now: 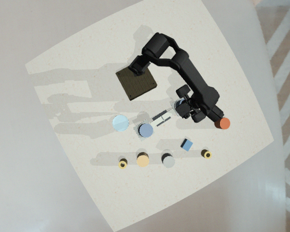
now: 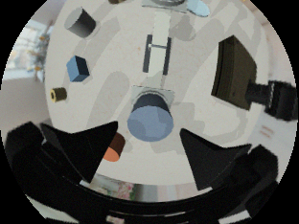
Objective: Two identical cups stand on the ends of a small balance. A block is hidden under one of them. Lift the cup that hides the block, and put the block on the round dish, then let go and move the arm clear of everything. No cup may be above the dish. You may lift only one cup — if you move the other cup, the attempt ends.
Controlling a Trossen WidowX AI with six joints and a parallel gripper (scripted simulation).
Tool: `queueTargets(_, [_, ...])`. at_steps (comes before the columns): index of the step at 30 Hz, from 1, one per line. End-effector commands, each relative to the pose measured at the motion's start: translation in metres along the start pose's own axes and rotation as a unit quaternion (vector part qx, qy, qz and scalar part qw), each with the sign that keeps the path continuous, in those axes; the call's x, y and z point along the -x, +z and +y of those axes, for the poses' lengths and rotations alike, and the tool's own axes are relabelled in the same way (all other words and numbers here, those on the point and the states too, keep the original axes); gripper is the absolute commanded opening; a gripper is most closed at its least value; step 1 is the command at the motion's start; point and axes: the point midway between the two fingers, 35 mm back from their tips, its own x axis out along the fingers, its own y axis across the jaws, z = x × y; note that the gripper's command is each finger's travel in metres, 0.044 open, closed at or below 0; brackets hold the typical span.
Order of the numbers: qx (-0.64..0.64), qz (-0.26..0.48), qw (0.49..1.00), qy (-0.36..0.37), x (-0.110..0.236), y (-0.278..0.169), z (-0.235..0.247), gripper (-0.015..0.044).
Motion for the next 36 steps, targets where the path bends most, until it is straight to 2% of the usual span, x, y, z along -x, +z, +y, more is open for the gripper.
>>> queueTargets(1, [-0.003, -0.002, 1.0, -0.001, -0.008, 0.001, 0.0, 0.044])
queueTargets(32, [-0.003, -0.002, 1.0, -0.001, -0.055, 0.001, -0.001, 0.044])
queueTargets(35, [-0.003, -0.002, 1.0, -0.001, -0.055, 0.001, -0.001, 0.0361])
queueTargets(36, [-0.003, -0.002, 1.0, -0.001, -0.055, 0.001, -0.001, 0.0355])
